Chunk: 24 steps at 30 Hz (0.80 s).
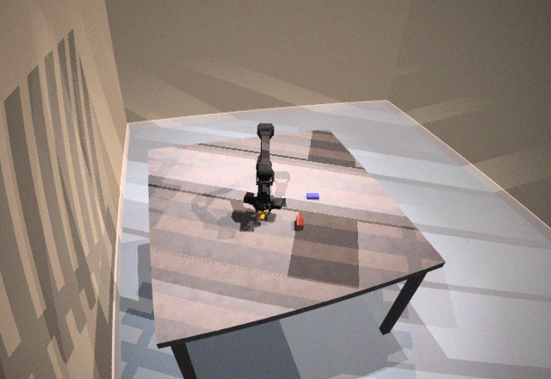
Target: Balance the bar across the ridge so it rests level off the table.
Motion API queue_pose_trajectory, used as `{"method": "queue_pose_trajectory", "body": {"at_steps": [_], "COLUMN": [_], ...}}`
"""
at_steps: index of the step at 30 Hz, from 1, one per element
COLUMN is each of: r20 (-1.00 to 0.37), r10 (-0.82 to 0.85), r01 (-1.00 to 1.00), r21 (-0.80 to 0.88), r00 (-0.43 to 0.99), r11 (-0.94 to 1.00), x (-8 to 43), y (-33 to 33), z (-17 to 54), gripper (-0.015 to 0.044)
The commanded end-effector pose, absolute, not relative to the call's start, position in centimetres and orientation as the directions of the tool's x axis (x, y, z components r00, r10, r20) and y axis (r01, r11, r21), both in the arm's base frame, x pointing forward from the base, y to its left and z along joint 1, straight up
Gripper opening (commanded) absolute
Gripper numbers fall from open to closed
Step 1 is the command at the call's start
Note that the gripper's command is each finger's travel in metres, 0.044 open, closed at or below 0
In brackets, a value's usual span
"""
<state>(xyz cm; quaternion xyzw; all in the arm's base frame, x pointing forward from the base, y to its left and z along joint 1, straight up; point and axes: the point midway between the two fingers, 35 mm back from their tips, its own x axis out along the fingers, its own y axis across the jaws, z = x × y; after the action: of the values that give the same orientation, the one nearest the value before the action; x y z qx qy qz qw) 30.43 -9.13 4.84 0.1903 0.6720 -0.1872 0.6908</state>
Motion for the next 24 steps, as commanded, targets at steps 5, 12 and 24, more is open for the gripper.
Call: {"method": "queue_pose_trajectory", "body": {"at_steps": [5, 12, 24], "r20": [-1.0, -1.0, -1.0], "r10": [-0.002, -0.002, -0.004], "r01": [0.514, 0.514, 0.513], "r21": [0.012, 0.012, 0.01], "r00": [0.027, 0.027, 0.027], "r11": [0.857, 0.857, 0.858], "x": [30.4, 30.4, 30.7], "y": [-9.1, -9.1, -9.2], "z": [4.8, 4.9, 7.8], "gripper": [0.0144, 0.0078, 0.0]}}
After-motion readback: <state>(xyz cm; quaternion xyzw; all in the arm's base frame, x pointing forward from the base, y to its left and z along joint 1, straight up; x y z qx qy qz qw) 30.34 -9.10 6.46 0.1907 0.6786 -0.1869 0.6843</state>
